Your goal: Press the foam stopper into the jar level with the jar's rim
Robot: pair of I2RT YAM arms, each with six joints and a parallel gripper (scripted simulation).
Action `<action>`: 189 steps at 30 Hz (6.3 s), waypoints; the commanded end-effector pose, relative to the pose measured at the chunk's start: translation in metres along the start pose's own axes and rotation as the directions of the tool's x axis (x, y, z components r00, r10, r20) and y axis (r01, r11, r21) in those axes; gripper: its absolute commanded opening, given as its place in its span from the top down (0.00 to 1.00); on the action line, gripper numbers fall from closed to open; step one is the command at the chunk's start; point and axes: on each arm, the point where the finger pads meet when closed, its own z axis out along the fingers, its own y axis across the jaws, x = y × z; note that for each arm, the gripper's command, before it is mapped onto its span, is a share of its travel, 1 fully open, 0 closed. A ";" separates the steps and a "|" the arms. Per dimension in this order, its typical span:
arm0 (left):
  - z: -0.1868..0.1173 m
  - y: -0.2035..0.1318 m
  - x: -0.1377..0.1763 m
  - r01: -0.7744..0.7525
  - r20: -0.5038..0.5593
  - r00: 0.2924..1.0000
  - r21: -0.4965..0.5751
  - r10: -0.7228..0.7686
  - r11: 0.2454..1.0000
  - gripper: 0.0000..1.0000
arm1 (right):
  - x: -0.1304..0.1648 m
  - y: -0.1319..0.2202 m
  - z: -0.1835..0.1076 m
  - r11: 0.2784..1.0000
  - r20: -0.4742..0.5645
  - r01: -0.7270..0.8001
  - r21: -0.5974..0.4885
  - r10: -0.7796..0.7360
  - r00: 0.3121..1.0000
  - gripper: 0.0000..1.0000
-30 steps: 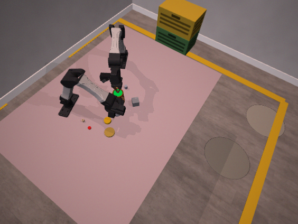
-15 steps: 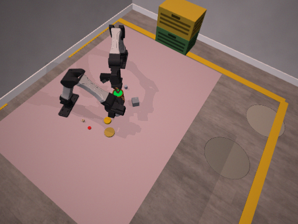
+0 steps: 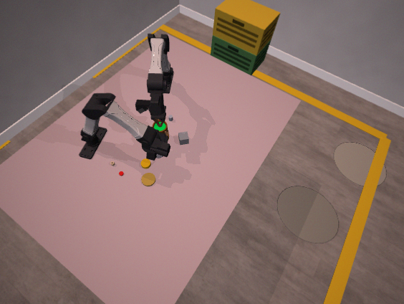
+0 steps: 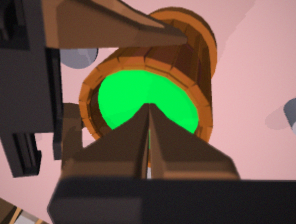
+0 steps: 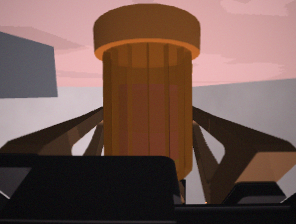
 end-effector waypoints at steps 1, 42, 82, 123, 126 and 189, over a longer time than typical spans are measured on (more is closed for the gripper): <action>0.026 -0.012 0.000 0.003 -0.008 1.000 0.051 -0.003 0.999 1.00 | 0.019 0.015 -0.013 0.993 -0.007 0.107 -0.055 -0.107 0.994 0.36; 0.005 0.000 0.002 0.003 -0.011 1.000 0.038 -0.002 0.999 1.00 | 0.019 0.015 -0.013 0.993 -0.007 0.107 -0.055 -0.107 0.994 0.36; -0.057 0.014 0.001 -0.007 -0.007 1.000 -0.002 0.007 1.000 1.00 | 0.017 0.015 -0.011 0.994 -0.008 0.100 -0.051 -0.100 0.995 0.36; -0.035 0.011 -0.001 -0.001 0.000 1.000 -0.018 0.001 1.000 1.00 | 0.008 0.015 -0.009 0.997 -0.013 0.070 -0.043 -0.071 0.997 0.36; -0.033 0.010 -0.004 -0.005 0.002 1.000 -0.024 0.005 1.000 1.00 | 0.008 0.015 -0.009 0.997 -0.013 0.070 -0.043 -0.071 0.997 0.36; 0.003 -0.004 -0.005 -0.007 0.002 1.000 0.039 0.007 0.999 1.00 | 0.008 0.015 -0.009 0.997 -0.013 0.070 -0.043 -0.071 0.997 0.36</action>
